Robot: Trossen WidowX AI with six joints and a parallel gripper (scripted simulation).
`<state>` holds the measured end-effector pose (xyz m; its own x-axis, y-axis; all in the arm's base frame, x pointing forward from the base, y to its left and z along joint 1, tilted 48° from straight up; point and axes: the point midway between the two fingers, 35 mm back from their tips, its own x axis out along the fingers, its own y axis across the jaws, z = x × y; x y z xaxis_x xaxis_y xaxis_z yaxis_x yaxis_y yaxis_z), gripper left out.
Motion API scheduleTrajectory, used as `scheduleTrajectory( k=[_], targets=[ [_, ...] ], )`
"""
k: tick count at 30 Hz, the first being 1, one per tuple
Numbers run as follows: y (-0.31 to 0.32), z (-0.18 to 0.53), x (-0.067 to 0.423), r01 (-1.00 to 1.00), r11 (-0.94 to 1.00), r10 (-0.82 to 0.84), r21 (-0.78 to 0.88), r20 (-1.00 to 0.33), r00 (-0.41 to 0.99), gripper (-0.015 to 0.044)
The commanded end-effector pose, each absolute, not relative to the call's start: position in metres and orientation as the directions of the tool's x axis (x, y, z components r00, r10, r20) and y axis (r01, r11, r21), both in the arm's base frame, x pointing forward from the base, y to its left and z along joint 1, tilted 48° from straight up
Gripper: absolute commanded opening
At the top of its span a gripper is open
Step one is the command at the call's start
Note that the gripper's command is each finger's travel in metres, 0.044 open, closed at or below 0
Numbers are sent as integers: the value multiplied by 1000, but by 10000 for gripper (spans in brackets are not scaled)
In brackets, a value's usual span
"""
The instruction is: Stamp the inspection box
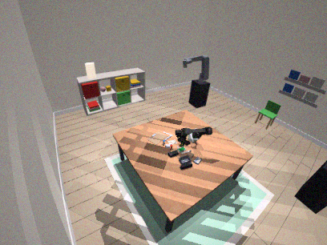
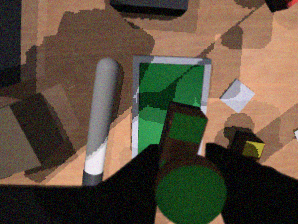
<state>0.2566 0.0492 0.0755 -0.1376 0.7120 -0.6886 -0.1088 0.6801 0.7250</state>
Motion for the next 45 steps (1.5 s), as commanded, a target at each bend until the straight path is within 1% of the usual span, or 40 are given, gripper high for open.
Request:
scheduleTrajectory(
  k=[1, 45],
  targets=[
    [52, 74, 256, -105, 679, 714, 727, -687, -137, 0],
    [73, 54, 252, -107, 678, 715, 727, -686, -137, 0]
  ],
)
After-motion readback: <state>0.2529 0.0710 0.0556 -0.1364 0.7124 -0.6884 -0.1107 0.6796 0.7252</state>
